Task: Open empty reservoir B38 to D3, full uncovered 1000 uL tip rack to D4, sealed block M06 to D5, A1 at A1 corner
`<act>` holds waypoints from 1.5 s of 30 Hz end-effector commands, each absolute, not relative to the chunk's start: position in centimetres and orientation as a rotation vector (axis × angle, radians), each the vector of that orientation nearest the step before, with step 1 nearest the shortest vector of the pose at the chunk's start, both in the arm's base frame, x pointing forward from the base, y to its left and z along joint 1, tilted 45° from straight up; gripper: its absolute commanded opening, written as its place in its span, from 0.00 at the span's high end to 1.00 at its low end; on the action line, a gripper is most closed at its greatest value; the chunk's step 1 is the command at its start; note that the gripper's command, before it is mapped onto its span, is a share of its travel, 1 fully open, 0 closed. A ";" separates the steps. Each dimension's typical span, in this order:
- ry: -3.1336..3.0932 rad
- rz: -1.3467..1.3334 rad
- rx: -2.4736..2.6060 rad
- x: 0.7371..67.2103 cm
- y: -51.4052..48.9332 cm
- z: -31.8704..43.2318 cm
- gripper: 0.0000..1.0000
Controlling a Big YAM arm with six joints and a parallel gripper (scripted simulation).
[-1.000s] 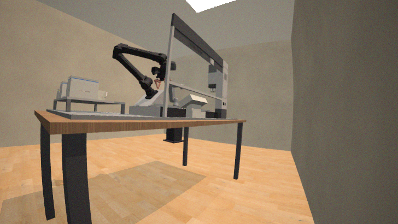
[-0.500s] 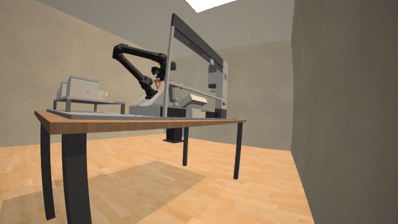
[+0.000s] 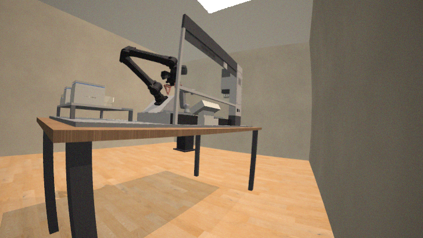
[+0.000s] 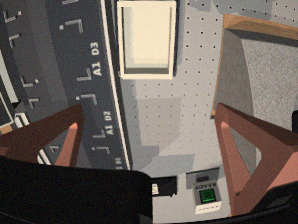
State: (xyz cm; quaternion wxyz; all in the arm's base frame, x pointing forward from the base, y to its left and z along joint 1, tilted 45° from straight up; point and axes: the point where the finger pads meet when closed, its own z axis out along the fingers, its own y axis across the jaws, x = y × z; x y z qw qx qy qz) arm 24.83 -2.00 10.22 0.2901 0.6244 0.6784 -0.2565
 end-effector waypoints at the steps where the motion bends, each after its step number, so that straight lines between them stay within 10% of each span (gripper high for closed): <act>1: 1.774 -0.602 1.687 27.0 -1.0 11.5 0.00; 45: 1.802 -0.680 1.668 25.5 -3.8 8.5 0.00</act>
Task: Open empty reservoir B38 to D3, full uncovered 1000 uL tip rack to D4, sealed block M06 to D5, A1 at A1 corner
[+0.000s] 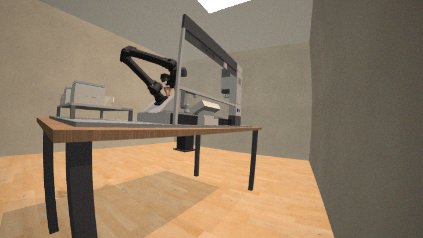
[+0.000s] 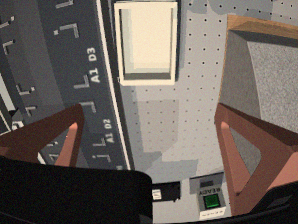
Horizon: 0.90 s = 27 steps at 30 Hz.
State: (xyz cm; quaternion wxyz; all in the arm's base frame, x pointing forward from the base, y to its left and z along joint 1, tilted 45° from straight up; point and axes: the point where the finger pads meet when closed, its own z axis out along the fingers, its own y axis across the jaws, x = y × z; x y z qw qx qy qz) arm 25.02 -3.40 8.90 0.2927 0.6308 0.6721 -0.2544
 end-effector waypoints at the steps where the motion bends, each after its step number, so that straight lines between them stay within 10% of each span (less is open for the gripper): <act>1: 1.802 -0.680 1.668 25.5 -3.8 8.5 0.00; 27: 1.802 -0.682 1.668 25.7 -6.5 5.8 0.00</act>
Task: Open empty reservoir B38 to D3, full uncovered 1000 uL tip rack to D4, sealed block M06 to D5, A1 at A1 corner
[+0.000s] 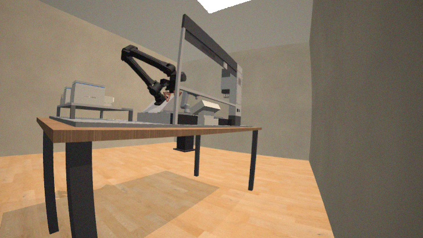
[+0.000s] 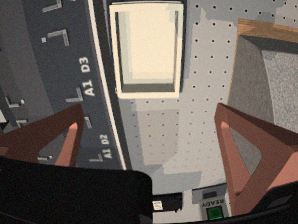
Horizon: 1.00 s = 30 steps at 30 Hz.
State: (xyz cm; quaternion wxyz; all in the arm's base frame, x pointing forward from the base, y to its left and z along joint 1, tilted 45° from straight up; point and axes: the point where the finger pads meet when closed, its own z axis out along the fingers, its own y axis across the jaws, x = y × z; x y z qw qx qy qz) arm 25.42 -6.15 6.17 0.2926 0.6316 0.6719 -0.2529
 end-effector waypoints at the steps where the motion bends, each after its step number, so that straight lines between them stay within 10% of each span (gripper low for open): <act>1: 1.802 -0.682 1.668 25.7 -6.7 5.7 0.00; 30: 1.803 -0.684 1.668 25.9 -9.6 2.7 0.00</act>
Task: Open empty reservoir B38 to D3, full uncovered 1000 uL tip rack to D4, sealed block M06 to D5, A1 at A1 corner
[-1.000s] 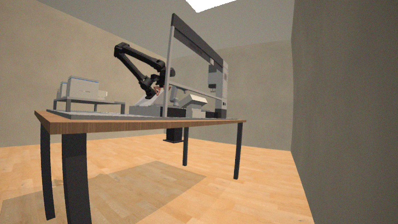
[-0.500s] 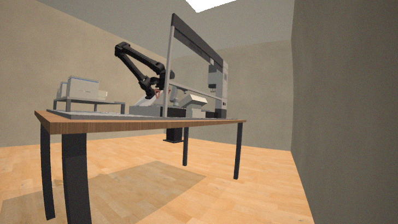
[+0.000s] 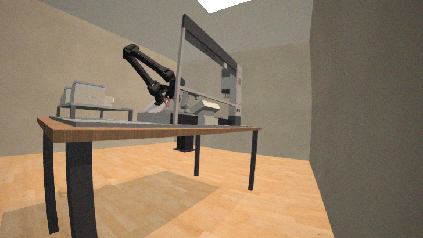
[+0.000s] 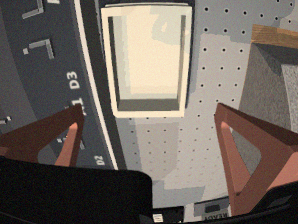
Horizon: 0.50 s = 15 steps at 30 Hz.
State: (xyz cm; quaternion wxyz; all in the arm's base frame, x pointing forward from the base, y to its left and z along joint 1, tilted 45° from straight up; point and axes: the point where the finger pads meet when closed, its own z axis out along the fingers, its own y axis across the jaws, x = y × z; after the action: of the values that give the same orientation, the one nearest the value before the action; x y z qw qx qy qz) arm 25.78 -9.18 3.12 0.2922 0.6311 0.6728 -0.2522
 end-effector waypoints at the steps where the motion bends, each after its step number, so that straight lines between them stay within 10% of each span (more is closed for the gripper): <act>1: 1.803 -0.684 1.668 25.9 -9.8 2.6 0.00; 15: 1.805 -0.684 1.670 26.0 -11.2 1.2 0.00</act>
State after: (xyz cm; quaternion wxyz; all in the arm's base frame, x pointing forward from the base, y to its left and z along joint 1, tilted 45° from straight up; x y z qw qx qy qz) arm 25.88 -10.81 1.50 0.2911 0.6309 0.6728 -0.2541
